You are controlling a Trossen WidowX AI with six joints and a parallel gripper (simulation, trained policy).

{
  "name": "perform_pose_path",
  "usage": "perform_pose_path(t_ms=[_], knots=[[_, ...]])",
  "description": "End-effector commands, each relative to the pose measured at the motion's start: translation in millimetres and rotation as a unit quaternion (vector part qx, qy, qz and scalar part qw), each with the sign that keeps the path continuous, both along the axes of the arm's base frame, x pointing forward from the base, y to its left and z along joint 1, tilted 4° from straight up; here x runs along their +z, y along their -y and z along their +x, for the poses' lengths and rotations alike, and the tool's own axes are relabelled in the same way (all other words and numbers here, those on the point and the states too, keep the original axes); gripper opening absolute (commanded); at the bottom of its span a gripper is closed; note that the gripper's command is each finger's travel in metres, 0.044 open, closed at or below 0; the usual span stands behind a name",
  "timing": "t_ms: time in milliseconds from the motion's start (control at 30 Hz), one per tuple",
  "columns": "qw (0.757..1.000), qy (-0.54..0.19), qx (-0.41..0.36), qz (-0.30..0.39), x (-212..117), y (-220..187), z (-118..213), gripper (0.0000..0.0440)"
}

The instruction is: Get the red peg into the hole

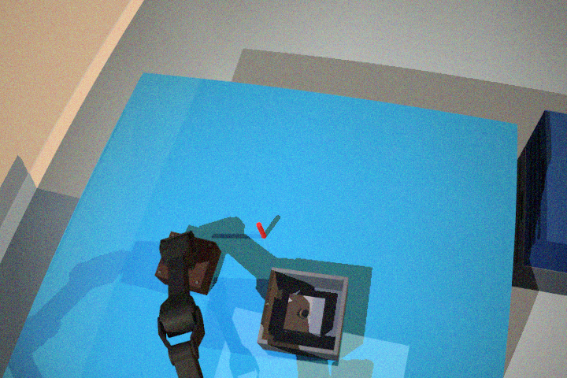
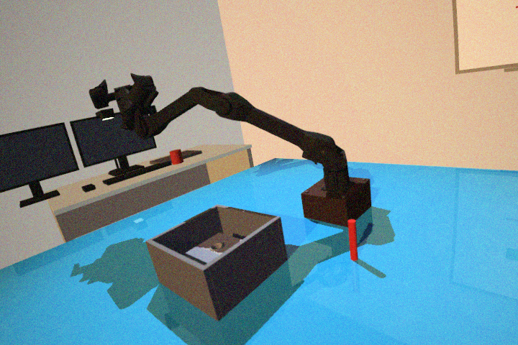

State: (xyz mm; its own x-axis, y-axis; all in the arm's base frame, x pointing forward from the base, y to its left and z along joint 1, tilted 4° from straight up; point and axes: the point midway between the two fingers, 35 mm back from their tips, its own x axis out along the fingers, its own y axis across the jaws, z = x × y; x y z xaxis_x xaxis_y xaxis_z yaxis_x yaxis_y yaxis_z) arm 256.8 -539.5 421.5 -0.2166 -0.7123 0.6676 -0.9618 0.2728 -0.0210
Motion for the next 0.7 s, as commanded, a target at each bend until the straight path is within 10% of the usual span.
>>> perform_pose_path(t_ms=[0,667], knots=[[1.0,-0.012,0.001,0.012,-4.4,0.7,7.3,0.0418],[0.933,-0.284,0.044,0.215,-79.6,-48.2,159.1,0.044]])
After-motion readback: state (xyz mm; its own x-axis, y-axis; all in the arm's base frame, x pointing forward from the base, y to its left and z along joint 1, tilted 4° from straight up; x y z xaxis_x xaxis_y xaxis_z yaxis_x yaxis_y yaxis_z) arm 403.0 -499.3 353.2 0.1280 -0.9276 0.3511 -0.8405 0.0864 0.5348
